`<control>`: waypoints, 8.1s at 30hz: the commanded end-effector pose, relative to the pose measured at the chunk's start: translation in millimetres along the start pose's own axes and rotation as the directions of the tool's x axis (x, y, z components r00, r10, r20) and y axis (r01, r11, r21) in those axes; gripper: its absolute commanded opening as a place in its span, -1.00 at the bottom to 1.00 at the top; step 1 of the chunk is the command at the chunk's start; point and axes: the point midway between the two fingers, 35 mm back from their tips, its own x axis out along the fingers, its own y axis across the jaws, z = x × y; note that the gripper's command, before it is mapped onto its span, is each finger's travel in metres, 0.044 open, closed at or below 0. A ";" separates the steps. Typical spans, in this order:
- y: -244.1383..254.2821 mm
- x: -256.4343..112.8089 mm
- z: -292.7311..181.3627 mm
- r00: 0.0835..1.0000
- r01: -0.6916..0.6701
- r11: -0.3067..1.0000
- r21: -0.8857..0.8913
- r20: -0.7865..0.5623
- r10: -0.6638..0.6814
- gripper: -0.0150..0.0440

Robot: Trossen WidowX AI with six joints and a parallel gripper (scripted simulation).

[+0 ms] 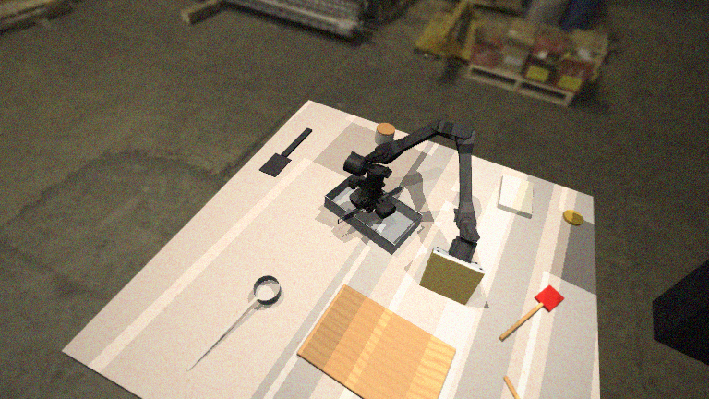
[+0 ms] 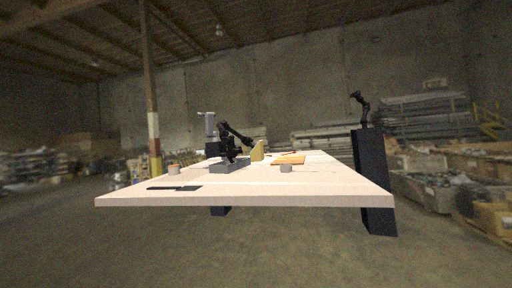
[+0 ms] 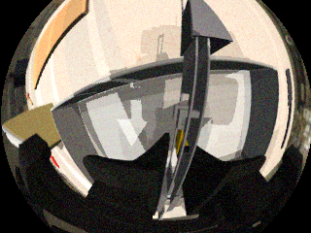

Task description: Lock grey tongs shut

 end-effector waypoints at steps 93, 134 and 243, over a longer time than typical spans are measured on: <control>328.3 -141.7 272.5 0.999 0.039 -0.369 -0.929 0.032 0.025 -1.00; 407.9 -121.0 261.1 0.563 -0.019 -0.579 -0.815 0.470 -0.680 -1.00; 385.4 -97.5 277.9 1.000 0.026 -0.592 -0.805 0.018 0.019 -1.00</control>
